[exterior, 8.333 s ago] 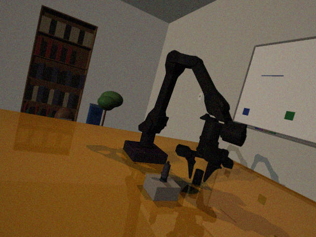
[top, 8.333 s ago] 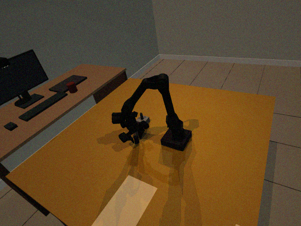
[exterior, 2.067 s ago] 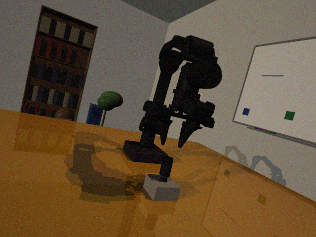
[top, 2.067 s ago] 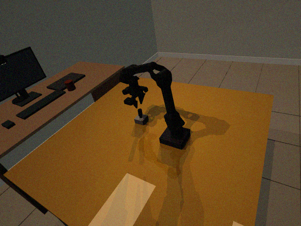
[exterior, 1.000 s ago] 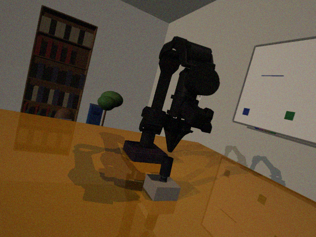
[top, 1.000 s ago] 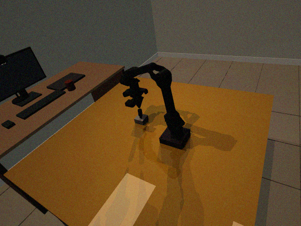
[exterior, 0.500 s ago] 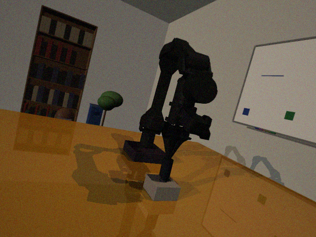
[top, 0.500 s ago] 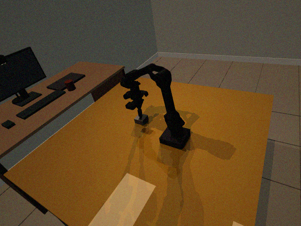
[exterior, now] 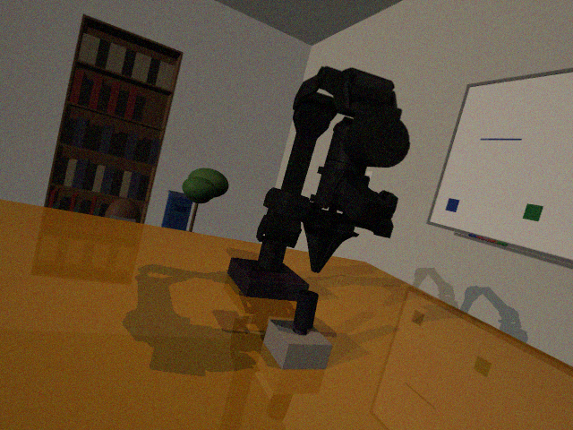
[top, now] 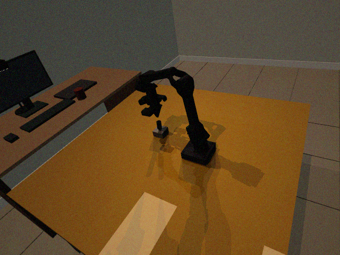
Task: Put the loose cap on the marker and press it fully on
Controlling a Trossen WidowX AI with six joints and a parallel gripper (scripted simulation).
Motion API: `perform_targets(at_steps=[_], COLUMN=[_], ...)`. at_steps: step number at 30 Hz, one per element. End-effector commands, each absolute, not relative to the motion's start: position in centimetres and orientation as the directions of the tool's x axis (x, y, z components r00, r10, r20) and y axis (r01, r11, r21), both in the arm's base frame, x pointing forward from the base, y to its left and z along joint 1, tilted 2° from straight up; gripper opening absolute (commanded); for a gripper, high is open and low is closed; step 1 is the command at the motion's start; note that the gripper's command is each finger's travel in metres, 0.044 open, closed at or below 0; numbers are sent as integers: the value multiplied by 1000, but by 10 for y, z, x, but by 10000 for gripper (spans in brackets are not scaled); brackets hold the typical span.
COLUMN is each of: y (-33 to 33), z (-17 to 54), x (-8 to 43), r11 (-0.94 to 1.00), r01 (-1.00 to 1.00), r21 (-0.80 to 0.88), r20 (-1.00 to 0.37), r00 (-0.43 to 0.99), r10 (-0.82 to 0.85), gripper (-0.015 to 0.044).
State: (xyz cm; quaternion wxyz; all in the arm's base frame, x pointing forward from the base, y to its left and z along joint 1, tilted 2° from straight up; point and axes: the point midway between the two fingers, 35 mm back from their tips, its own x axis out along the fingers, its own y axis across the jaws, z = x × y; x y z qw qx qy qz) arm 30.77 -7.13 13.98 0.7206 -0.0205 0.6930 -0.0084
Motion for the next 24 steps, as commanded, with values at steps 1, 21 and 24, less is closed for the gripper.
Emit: perform_targets(at_steps=[1,21,24], y=[-70,-70,-70], z=[187,195,195], x=[305,303,303], r11=[999,999,999], r01=[0,4,4], r21=[-41,-39,-39], r20=[-998,-998,-998], r00=[55,54,54], r10=[-41,-39,-39], gripper=[0,394,440])
